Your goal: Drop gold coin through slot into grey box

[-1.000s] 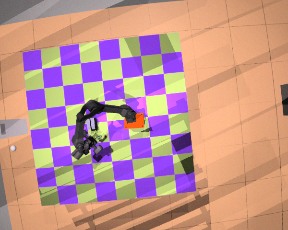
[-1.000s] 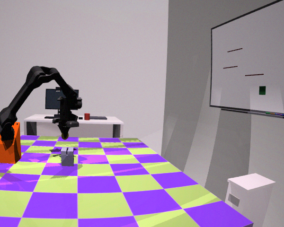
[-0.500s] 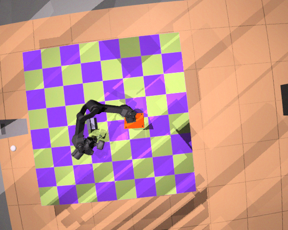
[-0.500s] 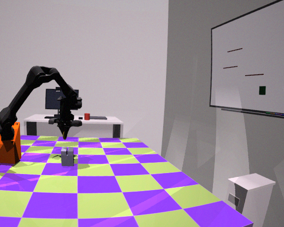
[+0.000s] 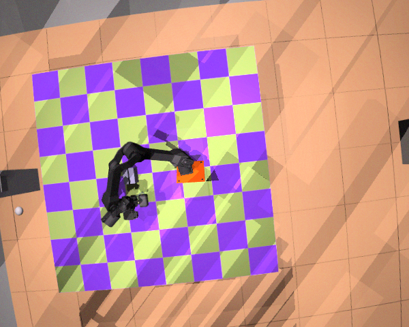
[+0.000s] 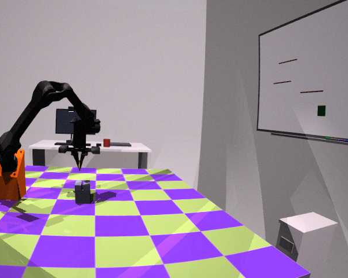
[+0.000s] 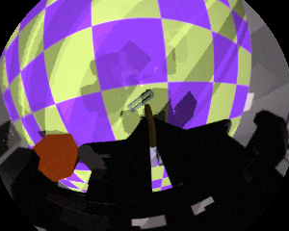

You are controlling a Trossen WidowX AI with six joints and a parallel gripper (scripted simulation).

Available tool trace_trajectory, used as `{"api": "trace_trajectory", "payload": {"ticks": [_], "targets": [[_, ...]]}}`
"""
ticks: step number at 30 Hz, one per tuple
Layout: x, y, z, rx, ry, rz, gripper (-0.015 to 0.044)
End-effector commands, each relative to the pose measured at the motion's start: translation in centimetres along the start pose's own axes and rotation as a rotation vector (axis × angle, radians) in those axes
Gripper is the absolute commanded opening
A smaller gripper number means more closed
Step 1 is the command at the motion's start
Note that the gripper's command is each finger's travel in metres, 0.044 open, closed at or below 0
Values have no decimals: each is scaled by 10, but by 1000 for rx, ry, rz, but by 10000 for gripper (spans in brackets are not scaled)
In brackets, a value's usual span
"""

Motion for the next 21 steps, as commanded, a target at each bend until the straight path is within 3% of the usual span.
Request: {"api": "trace_trajectory", "payload": {"ticks": [1,21], "targets": [[0,0,1,15,-3,-3,0],[2,-18,50,17,-7,-2,0]]}}
Point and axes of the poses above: the point midway between the two fingers, 35 mm back from their tips, its own x axis back along the fingers, its own y axis across the jaws, z = x × y, the point moved 5 cm from there along x, back along the fingers, and after that the axes turned 3 degrees about -x, right-handed, at the moved point
